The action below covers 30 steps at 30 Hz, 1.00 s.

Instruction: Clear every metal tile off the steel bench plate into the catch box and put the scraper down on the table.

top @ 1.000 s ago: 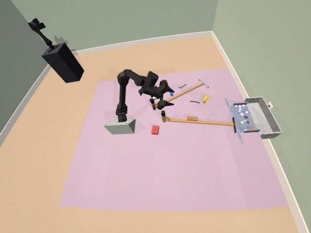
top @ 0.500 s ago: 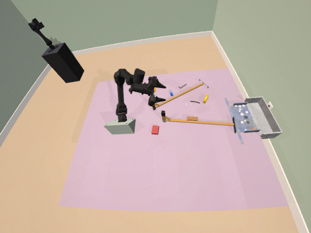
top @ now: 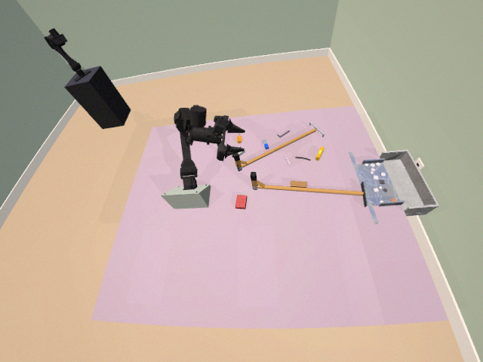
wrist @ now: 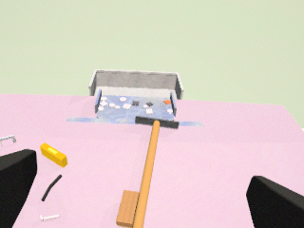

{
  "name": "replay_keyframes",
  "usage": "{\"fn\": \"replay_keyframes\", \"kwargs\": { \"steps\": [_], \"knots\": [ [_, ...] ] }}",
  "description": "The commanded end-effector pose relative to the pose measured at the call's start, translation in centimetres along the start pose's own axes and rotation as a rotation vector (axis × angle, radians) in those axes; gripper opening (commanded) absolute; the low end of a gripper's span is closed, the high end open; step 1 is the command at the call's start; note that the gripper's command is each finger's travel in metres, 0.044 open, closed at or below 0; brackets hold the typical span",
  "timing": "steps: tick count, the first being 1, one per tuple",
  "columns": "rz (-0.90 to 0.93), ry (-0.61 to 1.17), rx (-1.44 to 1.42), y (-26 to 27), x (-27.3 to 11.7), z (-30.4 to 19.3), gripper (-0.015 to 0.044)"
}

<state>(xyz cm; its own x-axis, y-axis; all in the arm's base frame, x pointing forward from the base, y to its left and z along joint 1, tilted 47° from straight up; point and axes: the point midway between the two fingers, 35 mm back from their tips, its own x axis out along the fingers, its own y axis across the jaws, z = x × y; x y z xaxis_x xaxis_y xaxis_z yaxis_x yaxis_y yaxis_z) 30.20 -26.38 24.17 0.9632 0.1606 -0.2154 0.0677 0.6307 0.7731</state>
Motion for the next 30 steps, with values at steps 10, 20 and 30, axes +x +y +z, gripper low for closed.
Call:
{"fn": "replay_keyframes", "kwargs": {
  "steps": [10, 20, 30],
  "knots": [
    [-0.001, -0.099, -0.059, 1.3, -4.3, -1.1, 0.044],
    [-0.003, -0.116, -0.07, 1.4, -5.0, -1.3, 0.044],
    [-0.003, -0.116, -0.07, 1.4, -5.0, -1.3, 0.044]
  ]
}}
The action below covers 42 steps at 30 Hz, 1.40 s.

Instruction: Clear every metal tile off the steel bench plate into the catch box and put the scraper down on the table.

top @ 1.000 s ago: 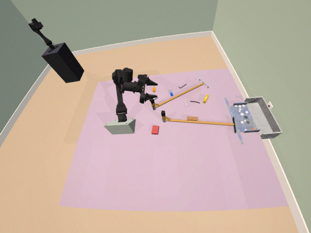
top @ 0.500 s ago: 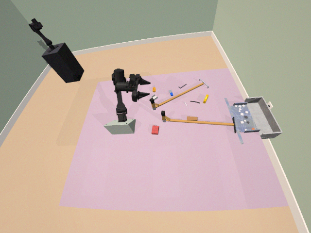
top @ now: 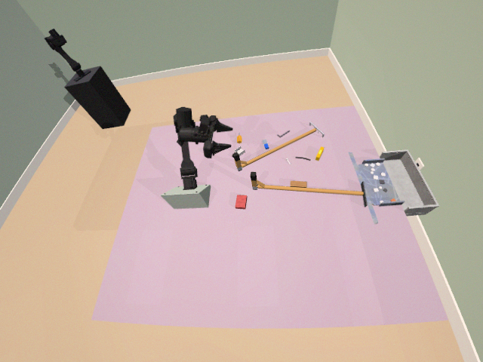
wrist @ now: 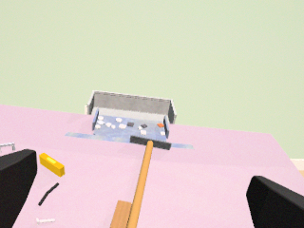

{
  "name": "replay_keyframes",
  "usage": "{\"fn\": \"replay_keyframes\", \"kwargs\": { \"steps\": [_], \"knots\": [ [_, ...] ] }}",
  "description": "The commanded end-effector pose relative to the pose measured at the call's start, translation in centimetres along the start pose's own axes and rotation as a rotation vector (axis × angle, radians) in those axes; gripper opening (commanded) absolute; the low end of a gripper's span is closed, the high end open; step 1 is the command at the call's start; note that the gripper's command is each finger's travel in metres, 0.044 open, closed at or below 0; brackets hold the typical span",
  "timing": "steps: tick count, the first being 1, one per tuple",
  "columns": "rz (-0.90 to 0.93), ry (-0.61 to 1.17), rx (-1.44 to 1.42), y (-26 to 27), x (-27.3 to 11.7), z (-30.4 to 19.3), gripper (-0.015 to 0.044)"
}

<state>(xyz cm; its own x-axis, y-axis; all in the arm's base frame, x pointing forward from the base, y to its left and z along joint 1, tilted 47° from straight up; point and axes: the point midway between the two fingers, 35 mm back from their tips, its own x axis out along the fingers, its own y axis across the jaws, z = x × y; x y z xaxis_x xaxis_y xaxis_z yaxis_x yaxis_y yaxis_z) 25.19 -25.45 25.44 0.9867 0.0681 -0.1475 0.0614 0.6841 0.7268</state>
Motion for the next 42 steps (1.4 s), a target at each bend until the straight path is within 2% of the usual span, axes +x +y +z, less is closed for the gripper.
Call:
{"fn": "replay_keyframes", "kwargs": {
  "steps": [1, 17, 42],
  "knots": [
    [0.005, 0.0, 0.0, 0.1, 0.0, 0.0, 0.044],
    [0.004, 0.005, 0.005, 0.1, 0.2, 0.0, 0.044],
    [-0.027, 0.19, 0.154, -2.7, 8.8, 0.1, 0.044]
  ]
}}
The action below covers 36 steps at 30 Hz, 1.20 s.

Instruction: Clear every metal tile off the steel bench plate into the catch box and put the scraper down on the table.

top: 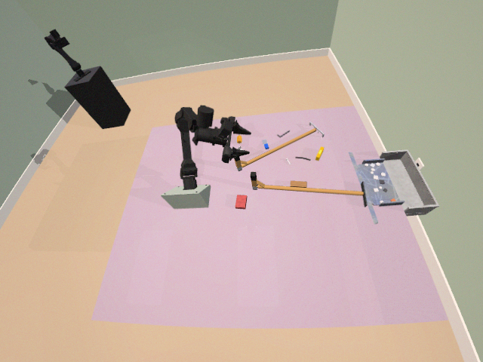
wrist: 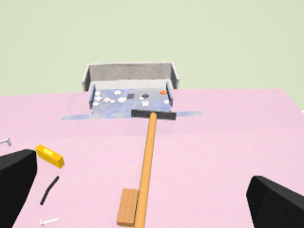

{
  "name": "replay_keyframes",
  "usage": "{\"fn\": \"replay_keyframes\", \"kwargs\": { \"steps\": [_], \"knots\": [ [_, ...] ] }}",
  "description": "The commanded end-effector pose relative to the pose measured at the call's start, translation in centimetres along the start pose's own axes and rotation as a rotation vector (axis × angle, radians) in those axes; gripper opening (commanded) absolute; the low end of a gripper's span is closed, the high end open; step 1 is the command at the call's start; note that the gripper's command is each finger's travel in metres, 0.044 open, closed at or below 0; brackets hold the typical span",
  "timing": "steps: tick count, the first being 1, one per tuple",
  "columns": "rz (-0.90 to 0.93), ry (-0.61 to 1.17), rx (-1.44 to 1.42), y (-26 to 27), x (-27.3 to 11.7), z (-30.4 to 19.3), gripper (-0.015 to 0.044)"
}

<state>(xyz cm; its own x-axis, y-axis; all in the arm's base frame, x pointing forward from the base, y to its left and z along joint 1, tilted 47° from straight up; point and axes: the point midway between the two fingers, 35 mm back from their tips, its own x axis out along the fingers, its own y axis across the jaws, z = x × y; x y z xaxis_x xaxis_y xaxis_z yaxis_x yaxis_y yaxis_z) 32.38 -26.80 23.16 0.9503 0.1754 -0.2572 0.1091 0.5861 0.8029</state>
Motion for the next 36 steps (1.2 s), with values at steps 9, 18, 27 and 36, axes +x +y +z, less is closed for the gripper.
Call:
{"fn": "replay_keyframes", "kwargs": {
  "steps": [9, 18, 27, 36],
  "knots": [
    [-0.015, 0.112, 0.044, -1.1, 5.0, -0.3, 0.044],
    [-0.023, 0.195, 0.06, -1.6, 8.6, -1.0, 0.044],
    [-0.035, 0.281, 0.071, -2.0, 12.2, -2.3, 0.044],
    [-0.049, 0.37, 0.078, -2.3, 15.9, -4.1, 0.044]
  ]
}}
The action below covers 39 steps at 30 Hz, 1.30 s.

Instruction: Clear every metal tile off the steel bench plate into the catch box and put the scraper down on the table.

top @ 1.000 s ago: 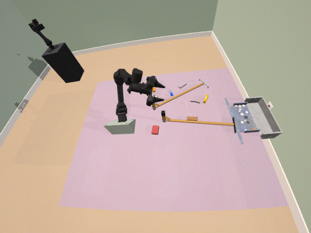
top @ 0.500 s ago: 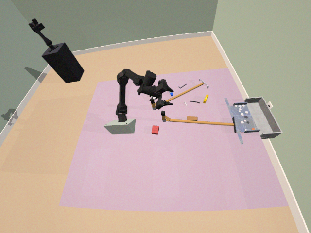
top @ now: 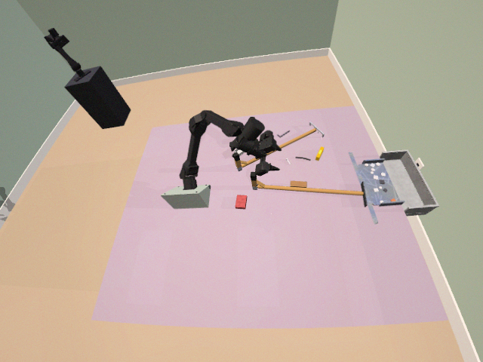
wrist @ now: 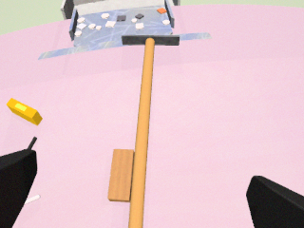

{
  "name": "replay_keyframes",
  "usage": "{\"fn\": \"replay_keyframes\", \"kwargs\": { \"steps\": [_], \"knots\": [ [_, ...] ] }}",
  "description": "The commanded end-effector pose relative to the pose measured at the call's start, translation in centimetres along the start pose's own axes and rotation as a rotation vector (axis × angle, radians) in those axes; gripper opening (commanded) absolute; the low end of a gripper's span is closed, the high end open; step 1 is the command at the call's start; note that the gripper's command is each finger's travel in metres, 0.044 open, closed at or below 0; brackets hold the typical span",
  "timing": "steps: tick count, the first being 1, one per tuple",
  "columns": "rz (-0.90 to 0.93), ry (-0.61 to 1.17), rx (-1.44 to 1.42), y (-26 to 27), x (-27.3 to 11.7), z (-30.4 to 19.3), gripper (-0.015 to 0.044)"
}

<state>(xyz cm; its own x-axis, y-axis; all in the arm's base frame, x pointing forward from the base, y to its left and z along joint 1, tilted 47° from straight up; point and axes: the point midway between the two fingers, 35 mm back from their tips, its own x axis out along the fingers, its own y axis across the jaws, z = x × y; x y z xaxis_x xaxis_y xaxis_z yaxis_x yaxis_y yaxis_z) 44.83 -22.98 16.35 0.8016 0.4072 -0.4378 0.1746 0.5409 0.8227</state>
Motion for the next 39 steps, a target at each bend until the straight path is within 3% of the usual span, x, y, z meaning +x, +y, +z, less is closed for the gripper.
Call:
{"fn": "replay_keyframes", "kwargs": {
  "steps": [1, 39],
  "knots": [
    [-0.013, 0.051, 0.006, -0.5, 2.3, -0.5, 0.044],
    [-0.115, 0.449, -0.017, -1.7, 18.9, -9.1, 0.044]
  ]
}}
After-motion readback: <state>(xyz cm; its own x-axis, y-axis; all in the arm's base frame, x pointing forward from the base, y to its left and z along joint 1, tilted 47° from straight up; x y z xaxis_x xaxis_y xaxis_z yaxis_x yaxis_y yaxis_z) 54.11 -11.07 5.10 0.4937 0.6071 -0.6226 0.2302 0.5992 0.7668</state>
